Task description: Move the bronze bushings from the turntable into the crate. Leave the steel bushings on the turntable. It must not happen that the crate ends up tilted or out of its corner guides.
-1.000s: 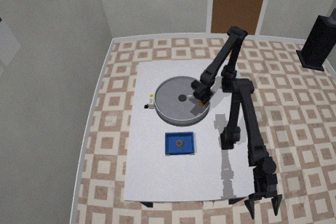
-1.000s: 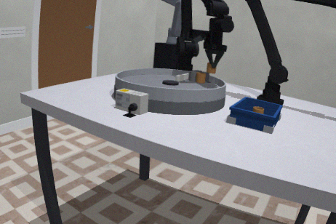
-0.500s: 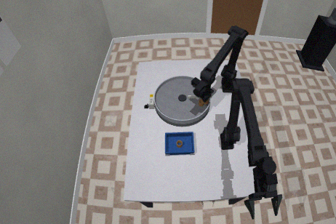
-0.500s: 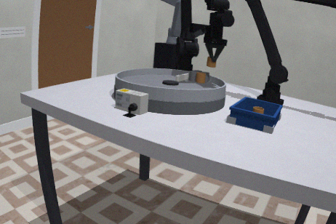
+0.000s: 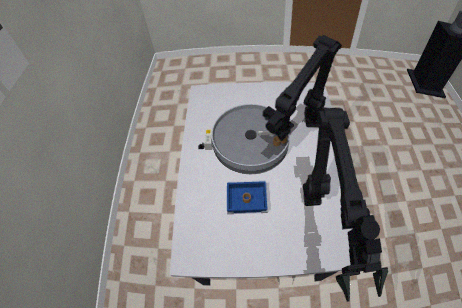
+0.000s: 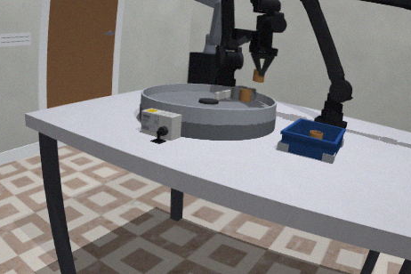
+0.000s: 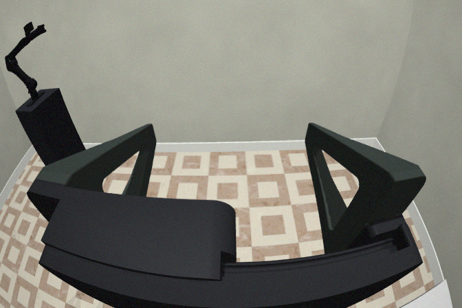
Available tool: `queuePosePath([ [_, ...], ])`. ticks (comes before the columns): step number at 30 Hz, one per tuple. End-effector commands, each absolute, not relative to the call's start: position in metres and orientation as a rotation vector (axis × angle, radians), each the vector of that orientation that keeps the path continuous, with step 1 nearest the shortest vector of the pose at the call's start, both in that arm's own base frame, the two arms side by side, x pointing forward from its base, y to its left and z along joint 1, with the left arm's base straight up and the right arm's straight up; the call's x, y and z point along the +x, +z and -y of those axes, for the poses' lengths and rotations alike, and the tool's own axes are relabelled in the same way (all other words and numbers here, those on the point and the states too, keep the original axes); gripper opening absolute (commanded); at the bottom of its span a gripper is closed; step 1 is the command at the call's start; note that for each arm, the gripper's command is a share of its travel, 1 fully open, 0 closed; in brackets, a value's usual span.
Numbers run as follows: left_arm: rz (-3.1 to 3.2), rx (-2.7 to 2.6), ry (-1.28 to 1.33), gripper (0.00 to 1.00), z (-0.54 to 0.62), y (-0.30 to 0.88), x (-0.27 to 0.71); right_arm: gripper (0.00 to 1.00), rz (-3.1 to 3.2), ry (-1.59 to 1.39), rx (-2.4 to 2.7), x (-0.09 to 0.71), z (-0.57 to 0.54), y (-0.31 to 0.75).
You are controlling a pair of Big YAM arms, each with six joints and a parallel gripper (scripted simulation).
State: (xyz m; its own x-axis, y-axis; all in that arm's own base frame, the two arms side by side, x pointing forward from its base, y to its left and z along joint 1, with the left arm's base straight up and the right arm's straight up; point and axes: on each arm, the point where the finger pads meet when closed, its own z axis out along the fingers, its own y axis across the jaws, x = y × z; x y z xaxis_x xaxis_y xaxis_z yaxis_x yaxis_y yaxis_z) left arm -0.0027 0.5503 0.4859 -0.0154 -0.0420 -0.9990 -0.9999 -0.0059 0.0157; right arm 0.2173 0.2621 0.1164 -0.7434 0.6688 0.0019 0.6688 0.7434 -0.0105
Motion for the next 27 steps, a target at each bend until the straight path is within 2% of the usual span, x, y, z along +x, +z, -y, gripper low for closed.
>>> queuePosePath([
  [1,-1.204,-1.218,1.218,1.0,-0.545,0.501,-0.006,0.0,2.942,-0.083,-1.148,0.237,-0.276,0.141],
  [27,-1.204,-1.218,1.218,1.0,-0.545,0.501,-0.006,0.0,2.941,-0.071,-1.14,0.236,-0.292,0.137],
])
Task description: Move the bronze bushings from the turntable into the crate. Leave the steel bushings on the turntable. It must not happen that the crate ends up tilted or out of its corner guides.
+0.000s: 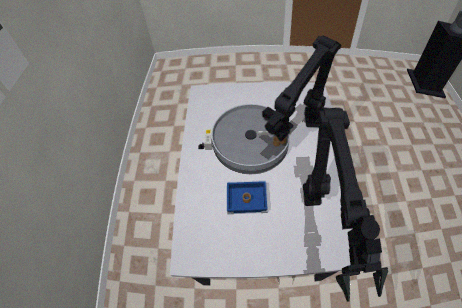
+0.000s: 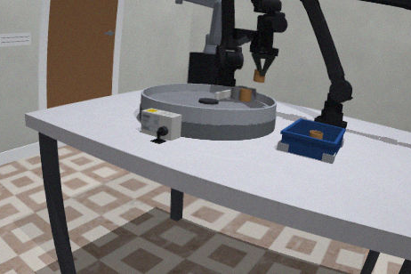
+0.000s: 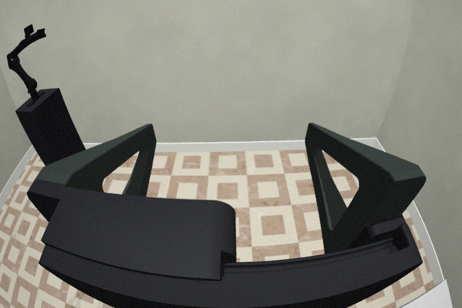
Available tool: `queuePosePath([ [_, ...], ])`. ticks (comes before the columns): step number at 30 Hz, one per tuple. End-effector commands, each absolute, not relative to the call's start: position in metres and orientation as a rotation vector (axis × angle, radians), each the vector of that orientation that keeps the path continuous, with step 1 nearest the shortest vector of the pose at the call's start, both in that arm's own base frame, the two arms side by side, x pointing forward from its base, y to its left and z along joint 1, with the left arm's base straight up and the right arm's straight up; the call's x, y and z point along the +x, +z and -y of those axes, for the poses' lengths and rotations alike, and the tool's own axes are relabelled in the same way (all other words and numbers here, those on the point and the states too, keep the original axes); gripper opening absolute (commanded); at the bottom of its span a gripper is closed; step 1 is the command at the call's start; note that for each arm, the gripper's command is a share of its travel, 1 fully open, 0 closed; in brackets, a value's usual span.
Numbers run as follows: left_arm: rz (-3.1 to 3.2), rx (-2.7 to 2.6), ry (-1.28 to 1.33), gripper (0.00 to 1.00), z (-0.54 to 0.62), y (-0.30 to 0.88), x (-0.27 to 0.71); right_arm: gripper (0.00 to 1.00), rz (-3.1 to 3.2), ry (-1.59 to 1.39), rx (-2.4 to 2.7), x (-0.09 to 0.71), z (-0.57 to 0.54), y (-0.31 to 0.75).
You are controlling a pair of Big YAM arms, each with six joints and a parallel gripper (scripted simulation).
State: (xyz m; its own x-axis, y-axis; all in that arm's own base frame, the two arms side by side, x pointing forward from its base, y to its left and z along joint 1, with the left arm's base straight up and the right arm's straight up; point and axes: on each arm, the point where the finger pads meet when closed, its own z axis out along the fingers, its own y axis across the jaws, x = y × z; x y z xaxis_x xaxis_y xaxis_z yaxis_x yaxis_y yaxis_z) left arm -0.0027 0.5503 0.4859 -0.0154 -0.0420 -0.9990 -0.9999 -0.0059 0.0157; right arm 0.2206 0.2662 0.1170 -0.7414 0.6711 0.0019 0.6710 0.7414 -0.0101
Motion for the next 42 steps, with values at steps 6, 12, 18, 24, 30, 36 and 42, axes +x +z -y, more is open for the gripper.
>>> queuePosePath([
  [6,-1.204,-1.218,1.218,1.0,-0.545,0.501,-0.006,0.0,2.943,-0.078,-1.137,0.248,-0.319,0.136],
  [12,-1.204,-1.218,1.218,1.0,-0.545,0.501,-0.006,0.0,2.938,-0.057,-1.135,0.264,-0.358,0.136],
  [18,-1.204,-1.218,1.218,1.0,-0.545,0.501,-0.006,0.0,2.938,-0.058,-1.135,0.279,-0.391,0.136],
  [24,-1.204,-1.218,1.218,1.0,-0.545,0.501,-0.006,0.0,2.937,-0.059,-1.135,0.301,-0.441,0.136],
  [30,-1.204,-1.218,1.218,1.0,-0.545,0.501,-0.006,0.0,2.936,-0.061,-1.135,0.321,-0.485,0.136],
  [36,-1.204,-1.218,1.218,1.0,-0.545,0.501,-0.006,0.0,2.936,-0.061,-1.135,0.331,-0.509,0.136],
  [42,-1.204,-1.218,1.218,1.0,-0.545,0.501,-0.006,0.0,2.937,-0.062,-1.133,0.342,-0.533,0.136],
])
